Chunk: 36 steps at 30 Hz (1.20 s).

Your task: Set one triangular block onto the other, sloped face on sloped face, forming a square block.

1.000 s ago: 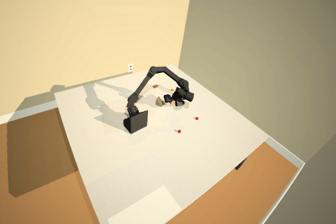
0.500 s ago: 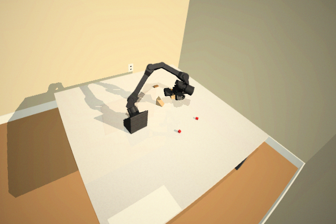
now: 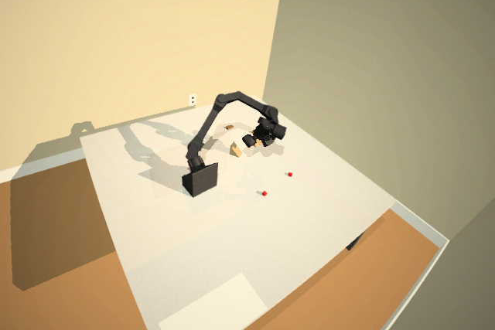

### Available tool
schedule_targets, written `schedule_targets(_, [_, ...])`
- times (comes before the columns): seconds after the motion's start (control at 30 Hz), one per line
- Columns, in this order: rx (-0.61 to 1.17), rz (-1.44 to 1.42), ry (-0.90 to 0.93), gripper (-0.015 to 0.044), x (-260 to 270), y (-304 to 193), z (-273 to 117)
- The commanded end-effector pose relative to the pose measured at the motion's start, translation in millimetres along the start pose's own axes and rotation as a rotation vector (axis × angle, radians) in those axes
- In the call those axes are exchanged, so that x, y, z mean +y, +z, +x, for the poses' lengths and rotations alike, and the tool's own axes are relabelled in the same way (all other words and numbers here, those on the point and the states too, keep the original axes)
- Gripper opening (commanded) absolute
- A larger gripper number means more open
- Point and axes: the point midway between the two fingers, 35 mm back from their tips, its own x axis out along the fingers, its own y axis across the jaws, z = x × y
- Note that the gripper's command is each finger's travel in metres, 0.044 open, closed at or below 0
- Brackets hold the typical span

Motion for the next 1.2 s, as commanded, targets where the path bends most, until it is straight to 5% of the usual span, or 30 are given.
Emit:
schedule_targets(0.0, [-0.013,-0.125,-0.011,0.0000,2.2,-0.7,-0.8])
schedule_targets(1.17, [-0.014,-1.334,-0.172,0.0000,4.0,-4.3,1.4])
